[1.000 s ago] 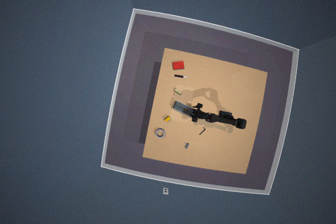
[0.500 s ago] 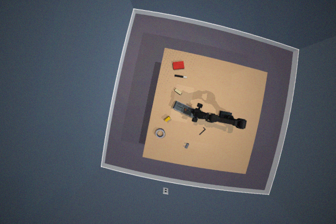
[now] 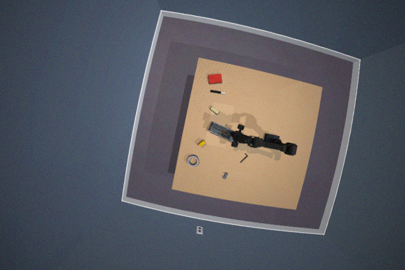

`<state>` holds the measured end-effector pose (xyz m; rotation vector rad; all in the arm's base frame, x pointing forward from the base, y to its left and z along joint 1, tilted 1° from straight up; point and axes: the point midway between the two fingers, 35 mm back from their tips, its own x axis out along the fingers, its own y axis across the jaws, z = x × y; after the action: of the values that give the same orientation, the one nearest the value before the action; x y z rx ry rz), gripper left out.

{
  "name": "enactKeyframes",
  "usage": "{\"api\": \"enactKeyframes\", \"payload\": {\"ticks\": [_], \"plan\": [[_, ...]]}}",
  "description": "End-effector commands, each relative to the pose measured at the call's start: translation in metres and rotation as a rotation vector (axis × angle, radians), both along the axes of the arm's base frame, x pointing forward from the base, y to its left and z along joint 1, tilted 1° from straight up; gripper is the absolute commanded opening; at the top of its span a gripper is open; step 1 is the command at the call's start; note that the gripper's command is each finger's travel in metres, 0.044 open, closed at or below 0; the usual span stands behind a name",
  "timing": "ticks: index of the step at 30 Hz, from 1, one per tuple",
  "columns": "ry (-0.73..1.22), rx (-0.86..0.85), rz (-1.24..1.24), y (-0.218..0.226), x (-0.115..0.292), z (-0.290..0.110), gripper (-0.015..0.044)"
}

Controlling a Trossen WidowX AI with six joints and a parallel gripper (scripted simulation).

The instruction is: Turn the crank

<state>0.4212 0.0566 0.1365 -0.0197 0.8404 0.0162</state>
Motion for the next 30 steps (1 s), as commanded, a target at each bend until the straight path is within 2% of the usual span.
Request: {"api": "enactKeyframes", "payload": {"ticks": [1, 3, 20, 21, 30], "plan": [[0.0, 0.0, 0.0, 0.0, 0.0, 0.0, 0.0], [0.0, 0.0, 0.0, 0.0, 0.0, 0.0, 0.0], [0.0, 0.0, 0.0, 0.0, 0.0, 0.0, 0.044], [0.0, 0.0, 0.0, 0.0, 0.0, 0.0, 0.044], [0.0, 0.0, 0.0, 0.0, 0.0, 0.0, 0.0204]]}}
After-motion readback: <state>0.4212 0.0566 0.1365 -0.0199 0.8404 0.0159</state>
